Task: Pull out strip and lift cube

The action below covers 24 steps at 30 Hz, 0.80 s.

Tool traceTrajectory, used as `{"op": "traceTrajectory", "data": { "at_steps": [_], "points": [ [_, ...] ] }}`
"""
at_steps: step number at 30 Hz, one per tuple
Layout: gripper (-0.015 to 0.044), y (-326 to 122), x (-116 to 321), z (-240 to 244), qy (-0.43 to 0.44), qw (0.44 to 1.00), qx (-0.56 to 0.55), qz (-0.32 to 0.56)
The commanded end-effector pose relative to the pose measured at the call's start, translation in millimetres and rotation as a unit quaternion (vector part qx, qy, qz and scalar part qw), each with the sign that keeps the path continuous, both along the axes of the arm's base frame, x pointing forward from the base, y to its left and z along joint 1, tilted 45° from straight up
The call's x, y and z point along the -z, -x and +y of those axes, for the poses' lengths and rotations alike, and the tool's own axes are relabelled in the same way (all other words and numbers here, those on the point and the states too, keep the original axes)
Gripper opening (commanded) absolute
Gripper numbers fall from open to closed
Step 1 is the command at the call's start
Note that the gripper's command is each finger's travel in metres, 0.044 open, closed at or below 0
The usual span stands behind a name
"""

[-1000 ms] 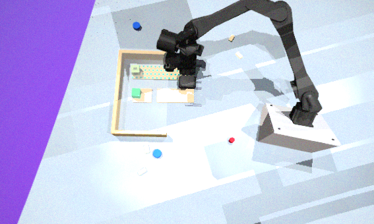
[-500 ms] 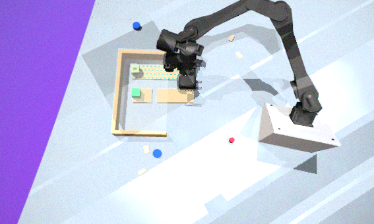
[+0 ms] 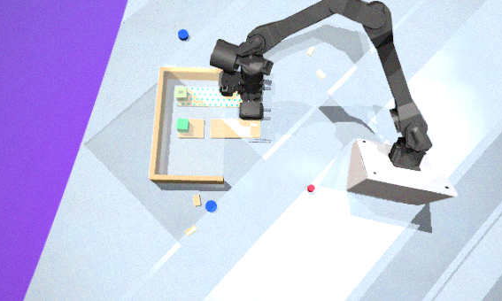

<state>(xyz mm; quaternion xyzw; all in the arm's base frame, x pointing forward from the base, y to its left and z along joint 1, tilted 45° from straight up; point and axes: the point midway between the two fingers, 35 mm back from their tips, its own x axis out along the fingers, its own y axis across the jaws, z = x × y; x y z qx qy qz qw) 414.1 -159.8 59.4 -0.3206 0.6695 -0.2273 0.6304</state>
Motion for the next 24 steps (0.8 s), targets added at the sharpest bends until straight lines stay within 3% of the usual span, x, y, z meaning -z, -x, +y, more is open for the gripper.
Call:
{"op": "traceTrajectory", "data": {
  "at_steps": [1,24],
  "points": [
    [0.0,0.3,2.5,-3.2,-0.002,1.0,0.002,0.002],
    [0.0,3.5,2.7,-5.5,-0.002,1.0,0.002,0.002]
  ]
}}
